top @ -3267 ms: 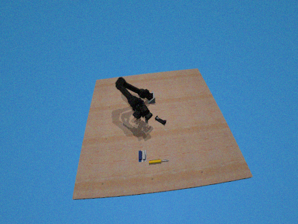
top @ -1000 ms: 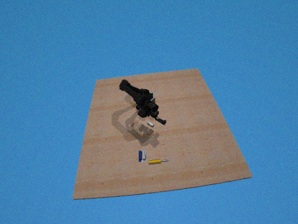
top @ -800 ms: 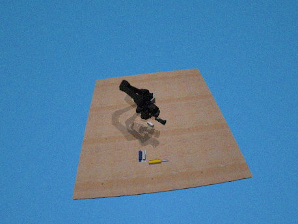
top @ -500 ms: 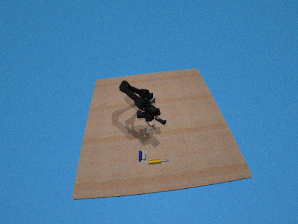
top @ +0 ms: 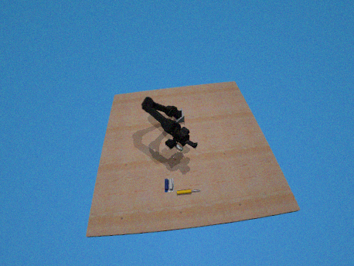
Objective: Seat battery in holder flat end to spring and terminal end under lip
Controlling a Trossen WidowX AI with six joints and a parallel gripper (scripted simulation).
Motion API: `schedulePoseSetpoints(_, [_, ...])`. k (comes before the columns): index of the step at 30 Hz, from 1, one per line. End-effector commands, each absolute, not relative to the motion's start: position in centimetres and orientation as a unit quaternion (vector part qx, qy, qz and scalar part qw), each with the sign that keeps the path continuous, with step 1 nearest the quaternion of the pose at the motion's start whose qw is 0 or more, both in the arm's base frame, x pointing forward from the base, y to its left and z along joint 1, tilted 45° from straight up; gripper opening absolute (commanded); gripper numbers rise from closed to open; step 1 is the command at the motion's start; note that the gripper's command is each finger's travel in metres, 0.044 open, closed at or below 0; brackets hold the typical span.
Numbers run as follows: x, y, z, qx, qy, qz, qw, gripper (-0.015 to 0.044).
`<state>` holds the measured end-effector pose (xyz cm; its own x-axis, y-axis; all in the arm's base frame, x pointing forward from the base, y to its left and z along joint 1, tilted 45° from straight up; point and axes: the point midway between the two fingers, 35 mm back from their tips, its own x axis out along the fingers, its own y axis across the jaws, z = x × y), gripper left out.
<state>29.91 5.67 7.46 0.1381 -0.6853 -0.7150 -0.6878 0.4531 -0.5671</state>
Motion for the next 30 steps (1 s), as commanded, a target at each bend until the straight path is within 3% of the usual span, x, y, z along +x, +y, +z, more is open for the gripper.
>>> schedulePoseSetpoints(1, [29.9, 5.5, 7.1, -0.547, 0.655, 0.025, 0.521, 0.024])
schedulePoseSetpoints(30, [30.6, 2.8, 4.4, -0.547, 0.655, 0.025, 0.521, 0.024])
